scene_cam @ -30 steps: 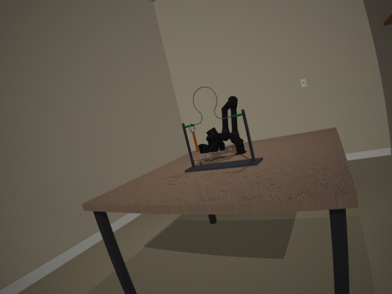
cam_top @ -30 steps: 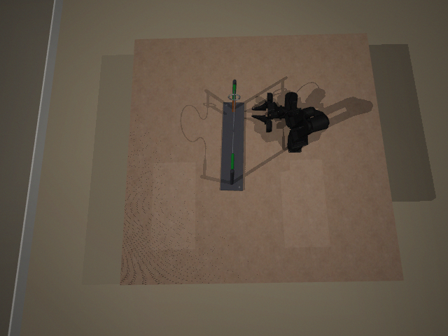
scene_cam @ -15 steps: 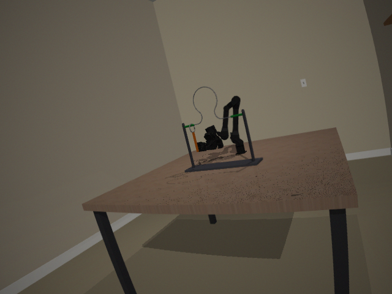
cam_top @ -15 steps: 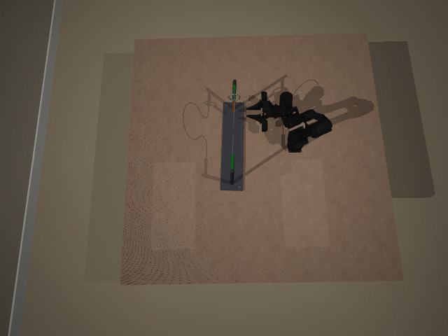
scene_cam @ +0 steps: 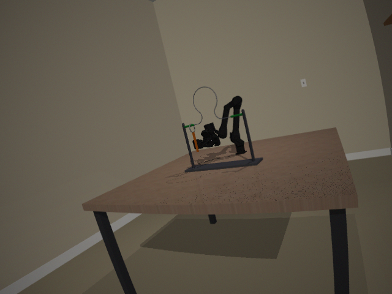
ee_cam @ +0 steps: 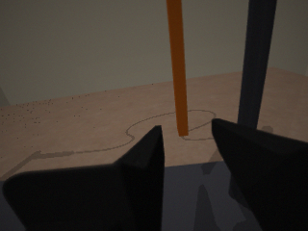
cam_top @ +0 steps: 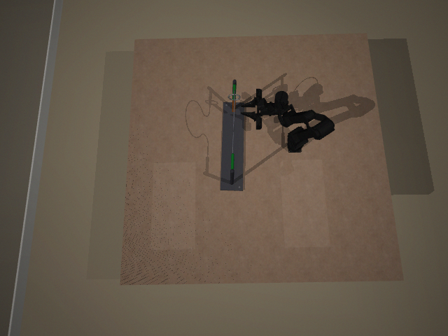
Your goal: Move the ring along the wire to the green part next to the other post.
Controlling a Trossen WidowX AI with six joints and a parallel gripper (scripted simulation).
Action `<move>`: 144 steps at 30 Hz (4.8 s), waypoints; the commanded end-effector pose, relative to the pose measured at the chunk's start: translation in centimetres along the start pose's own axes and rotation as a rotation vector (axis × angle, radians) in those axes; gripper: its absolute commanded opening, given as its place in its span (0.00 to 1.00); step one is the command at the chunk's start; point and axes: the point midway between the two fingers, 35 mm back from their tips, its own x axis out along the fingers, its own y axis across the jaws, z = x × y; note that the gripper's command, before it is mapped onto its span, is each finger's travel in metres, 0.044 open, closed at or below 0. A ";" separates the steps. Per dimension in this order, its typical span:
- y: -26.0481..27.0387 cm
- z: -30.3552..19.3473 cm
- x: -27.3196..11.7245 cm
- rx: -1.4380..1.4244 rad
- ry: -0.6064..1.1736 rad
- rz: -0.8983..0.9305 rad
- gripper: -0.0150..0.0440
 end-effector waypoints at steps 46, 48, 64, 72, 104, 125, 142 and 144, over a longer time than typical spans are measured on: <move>0.0 0.2 7.2 0.003 -0.007 -0.003 0.53; 0.0 0.2 7.3 0.003 -0.008 -0.003 0.53; 0.0 0.2 7.3 0.003 -0.008 -0.003 0.53; 0.1 0.1 7.2 0.000 -0.007 0.002 0.24; -0.3 1.8 7.1 0.001 -0.007 0.001 0.00; 0.8 1.8 7.1 0.002 -0.009 0.002 0.00; 2.6 1.8 7.1 0.013 -0.011 0.005 0.00; 2.9 1.8 7.1 0.017 -0.011 0.005 0.00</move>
